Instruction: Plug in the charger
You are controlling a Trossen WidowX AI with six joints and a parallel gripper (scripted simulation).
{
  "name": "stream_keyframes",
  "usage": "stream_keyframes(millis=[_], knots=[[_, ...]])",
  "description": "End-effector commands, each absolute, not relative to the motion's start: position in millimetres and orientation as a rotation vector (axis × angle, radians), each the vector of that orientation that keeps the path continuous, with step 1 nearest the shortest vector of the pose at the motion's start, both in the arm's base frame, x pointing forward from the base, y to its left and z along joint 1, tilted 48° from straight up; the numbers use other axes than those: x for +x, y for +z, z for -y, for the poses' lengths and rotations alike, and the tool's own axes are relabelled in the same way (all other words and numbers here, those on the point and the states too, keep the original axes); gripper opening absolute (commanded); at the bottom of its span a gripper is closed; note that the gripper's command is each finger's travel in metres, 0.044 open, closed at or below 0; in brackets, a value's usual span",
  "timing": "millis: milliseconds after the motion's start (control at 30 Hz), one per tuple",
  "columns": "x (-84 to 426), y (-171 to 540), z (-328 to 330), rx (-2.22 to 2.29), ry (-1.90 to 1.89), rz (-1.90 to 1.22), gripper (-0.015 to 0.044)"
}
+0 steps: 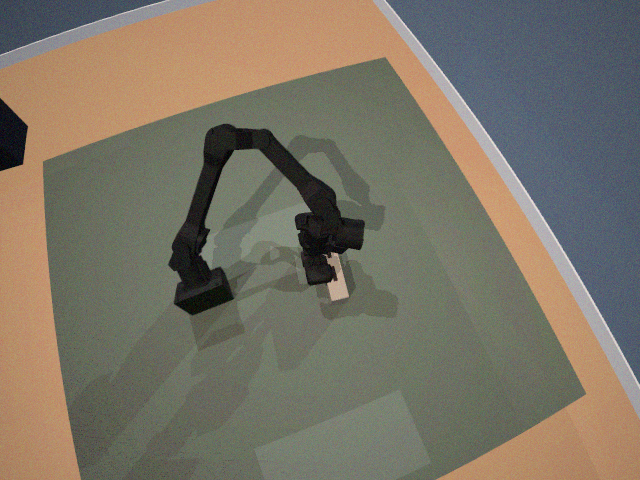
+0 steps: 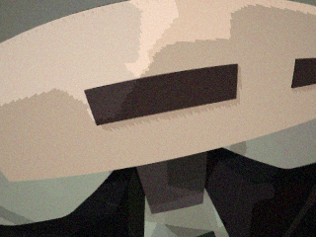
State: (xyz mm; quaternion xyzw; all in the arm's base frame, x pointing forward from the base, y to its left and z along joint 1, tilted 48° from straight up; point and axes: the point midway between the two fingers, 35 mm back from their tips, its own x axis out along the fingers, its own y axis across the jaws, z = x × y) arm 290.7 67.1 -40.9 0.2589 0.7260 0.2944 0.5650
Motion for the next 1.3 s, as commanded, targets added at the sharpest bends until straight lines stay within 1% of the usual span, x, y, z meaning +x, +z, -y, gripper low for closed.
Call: stream_keyframes(millis=[0, 467, 1033, 1267], knots=[[298.4, -39.4, -66.0, 0.606, 0.696, -1.680, 0.0000], [290.6, -41.0, -67.1, 0.609, 0.692, -1.708, 0.0000], [290.4, -41.0, -67.1, 0.609, 0.692, -1.708, 0.0440], [288.7, -40.8, -66.9, 0.609, 0.693, -1.704, 0.0440]])
